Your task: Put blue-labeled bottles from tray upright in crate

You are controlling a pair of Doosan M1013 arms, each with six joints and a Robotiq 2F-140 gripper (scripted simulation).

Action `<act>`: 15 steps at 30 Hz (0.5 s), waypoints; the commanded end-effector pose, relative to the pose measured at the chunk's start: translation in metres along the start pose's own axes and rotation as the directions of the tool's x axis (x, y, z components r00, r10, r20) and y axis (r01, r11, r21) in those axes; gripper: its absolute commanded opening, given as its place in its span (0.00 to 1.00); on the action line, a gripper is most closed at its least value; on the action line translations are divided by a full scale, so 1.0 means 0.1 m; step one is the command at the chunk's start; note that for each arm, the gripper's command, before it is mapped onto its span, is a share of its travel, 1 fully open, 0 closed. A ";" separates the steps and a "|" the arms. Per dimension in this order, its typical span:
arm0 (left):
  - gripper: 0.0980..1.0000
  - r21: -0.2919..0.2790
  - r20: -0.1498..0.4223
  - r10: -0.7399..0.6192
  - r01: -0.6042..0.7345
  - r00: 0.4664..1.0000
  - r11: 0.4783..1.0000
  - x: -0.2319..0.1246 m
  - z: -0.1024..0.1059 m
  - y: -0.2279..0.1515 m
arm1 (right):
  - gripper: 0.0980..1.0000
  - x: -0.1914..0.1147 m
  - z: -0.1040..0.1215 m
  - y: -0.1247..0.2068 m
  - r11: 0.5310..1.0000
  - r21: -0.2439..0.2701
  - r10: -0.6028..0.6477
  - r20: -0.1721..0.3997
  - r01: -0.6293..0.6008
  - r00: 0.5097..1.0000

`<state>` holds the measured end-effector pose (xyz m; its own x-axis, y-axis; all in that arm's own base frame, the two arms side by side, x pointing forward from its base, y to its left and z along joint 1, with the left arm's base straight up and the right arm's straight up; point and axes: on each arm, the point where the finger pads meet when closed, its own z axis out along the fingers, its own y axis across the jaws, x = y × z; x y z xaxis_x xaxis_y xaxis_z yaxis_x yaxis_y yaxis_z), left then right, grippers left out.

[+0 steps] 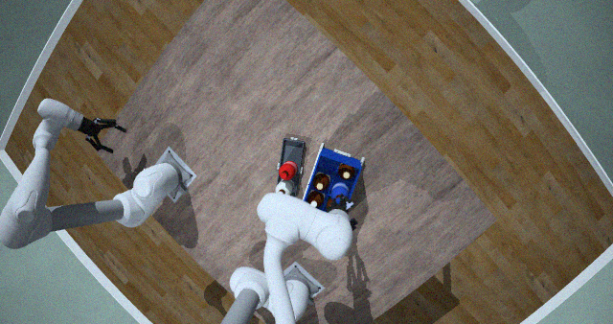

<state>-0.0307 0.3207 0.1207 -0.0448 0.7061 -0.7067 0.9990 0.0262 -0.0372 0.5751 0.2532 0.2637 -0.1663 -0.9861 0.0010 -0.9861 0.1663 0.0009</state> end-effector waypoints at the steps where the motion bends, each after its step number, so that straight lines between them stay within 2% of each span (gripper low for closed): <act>1: 1.00 0.000 -0.001 0.000 0.000 1.000 1.000 0.00 0.00 0.00 | 0.00 0.00 -0.01 0.00 1.000 0.001 0.000 0.001 0.000 1.000; 15: 1.00 0.000 -0.001 0.000 0.000 1.000 1.000 0.00 0.00 0.00 | 0.00 0.00 0.01 0.00 1.000 0.001 0.000 0.001 0.000 1.000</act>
<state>-0.0307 0.3207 0.1207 -0.0448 0.7061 -0.7067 0.9990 0.0262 -0.0372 0.5751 0.2532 0.2626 -0.1663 -0.9861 0.0010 -0.9861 0.1663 0.0009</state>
